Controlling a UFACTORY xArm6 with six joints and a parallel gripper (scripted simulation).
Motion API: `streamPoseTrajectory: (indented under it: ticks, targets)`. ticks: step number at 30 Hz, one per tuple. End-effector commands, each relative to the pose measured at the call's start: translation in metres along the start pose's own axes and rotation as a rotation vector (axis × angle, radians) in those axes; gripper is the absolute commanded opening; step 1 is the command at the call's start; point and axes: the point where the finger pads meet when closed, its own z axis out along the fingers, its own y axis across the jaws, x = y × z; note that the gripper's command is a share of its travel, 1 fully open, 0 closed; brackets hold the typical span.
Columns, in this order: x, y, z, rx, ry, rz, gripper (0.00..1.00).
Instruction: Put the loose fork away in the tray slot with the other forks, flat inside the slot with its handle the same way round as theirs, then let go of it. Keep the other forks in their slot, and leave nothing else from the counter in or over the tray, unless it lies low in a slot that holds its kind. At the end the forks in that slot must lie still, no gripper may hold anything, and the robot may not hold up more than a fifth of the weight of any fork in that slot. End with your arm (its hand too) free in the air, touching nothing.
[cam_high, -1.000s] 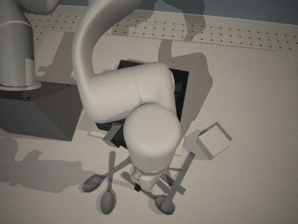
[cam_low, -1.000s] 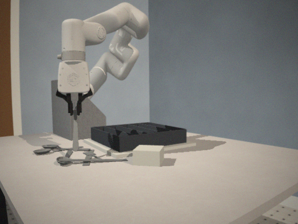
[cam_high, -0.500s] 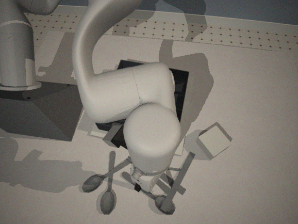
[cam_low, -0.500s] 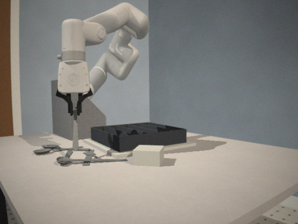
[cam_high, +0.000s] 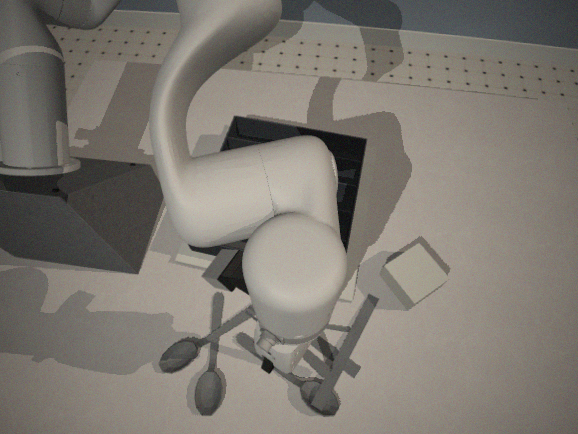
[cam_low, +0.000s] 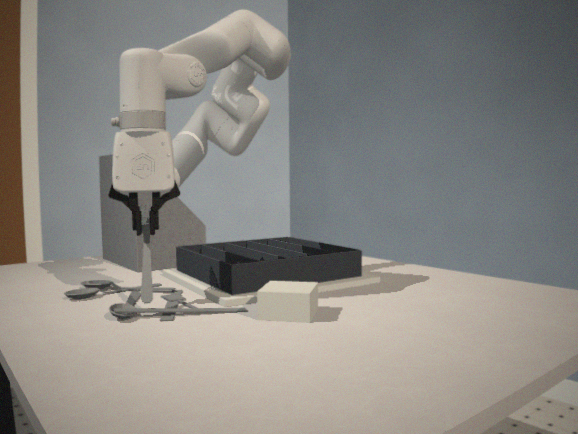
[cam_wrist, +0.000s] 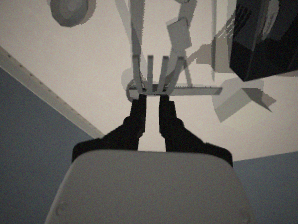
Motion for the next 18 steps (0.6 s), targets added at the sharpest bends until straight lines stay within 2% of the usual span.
streamPoseTrajectory:
  ticks: [1,4,18]
  targets:
    - [-0.002,0.0,0.013,0.001,-0.004,-0.001,0.03]
    - [-0.002,0.0,0.016,0.001,-0.004,-0.001,0.03]
    - [-0.002,0.0,0.072,0.001,-0.004,-0.001,0.03]
